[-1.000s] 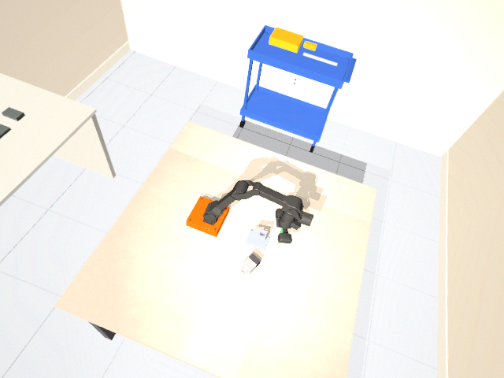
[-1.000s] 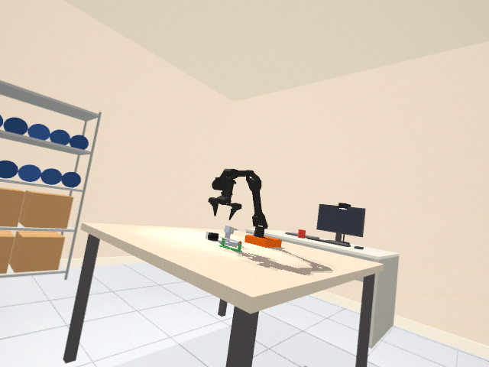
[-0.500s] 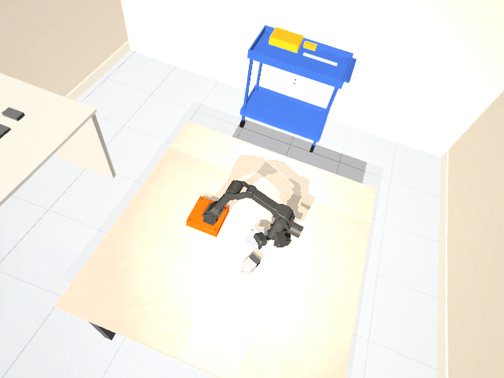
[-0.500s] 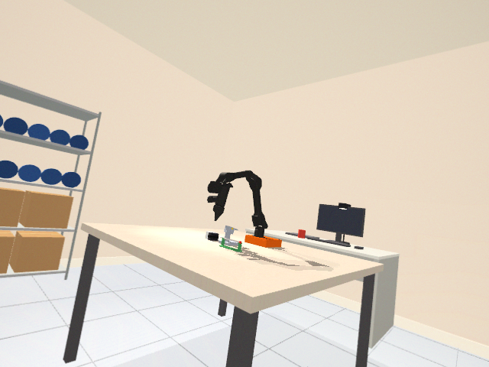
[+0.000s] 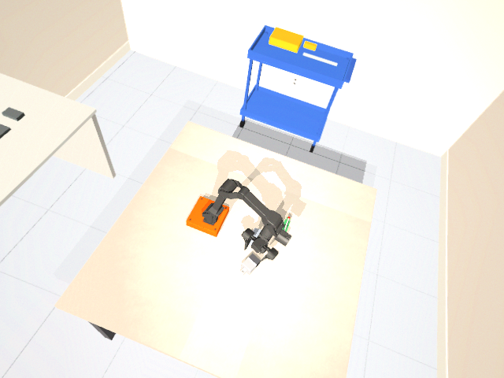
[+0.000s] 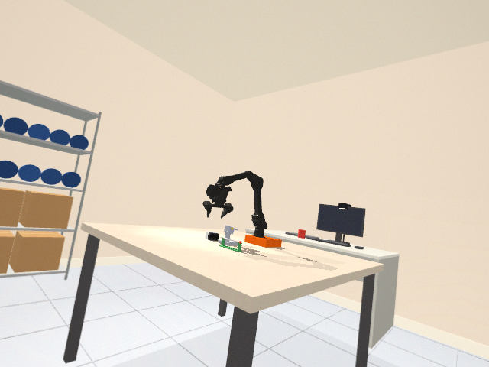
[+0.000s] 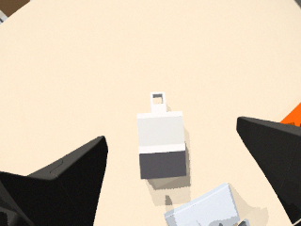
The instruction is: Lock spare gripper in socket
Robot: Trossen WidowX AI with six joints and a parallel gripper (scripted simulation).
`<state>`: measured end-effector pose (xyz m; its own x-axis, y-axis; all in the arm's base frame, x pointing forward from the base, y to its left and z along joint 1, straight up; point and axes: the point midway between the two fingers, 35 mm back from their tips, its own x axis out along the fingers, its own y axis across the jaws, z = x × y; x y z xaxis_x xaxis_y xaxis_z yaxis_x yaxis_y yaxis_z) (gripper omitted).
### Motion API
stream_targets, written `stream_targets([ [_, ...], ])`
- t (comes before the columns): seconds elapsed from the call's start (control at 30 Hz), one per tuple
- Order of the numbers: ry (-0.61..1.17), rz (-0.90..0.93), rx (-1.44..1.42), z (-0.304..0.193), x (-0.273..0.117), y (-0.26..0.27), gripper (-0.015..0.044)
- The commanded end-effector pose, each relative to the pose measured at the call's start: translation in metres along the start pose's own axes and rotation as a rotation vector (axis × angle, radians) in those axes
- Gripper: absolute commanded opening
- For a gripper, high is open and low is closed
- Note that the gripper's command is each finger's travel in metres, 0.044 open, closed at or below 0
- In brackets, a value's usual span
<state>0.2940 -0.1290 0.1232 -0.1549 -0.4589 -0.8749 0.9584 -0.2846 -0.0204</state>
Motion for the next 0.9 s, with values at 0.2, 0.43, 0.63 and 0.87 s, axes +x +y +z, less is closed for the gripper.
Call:
stream_targets([
  [0.2,-0.016,0.005,0.082,0.001,0.008,0.000,0.0440],
  [0.43,-0.017,0.005,0.080,-0.021,0.048,0.004,0.0440],
  [0.63,-0.017,0.004,0.079,-0.029,0.064,0.004,0.0440],
  [0.87,-0.017,0.004,0.079,-0.034,0.073,0.005,0.0440],
])
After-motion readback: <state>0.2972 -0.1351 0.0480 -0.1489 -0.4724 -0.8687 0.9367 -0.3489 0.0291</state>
